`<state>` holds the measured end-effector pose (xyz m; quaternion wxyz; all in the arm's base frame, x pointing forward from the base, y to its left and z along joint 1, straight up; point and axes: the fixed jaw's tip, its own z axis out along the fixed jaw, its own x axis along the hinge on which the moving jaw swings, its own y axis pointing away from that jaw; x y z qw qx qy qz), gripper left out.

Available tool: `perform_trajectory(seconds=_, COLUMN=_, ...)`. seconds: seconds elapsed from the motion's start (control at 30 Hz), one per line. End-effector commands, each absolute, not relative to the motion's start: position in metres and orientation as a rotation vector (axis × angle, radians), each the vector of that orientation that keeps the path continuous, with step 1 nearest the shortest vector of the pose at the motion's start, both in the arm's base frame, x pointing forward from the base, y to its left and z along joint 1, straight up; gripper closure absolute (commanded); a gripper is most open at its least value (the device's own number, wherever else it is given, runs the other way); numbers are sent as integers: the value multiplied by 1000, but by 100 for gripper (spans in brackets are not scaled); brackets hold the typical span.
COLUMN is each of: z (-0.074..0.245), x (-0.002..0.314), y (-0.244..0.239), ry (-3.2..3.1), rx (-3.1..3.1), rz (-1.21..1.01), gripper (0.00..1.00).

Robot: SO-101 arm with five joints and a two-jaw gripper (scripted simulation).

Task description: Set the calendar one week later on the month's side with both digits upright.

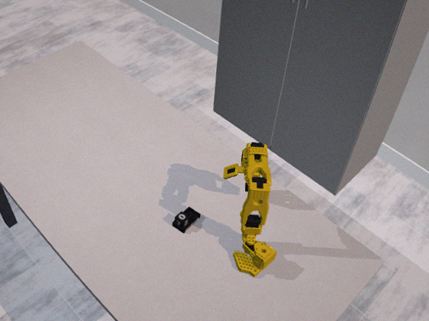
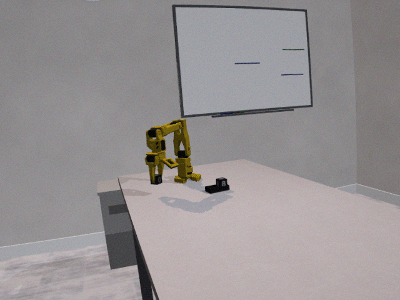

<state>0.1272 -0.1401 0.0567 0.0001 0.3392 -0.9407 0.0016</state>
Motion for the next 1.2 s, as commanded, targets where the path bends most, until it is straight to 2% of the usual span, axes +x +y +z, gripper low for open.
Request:
perform_trajectory(seconds=0.0, z=63, x=124, y=-142, ry=-2968, rx=1079, rz=70, gripper=100)
perform_trajectory(seconds=1.17, z=57, x=124, y=-142, ry=-2968, rx=1079, rz=70, gripper=100)
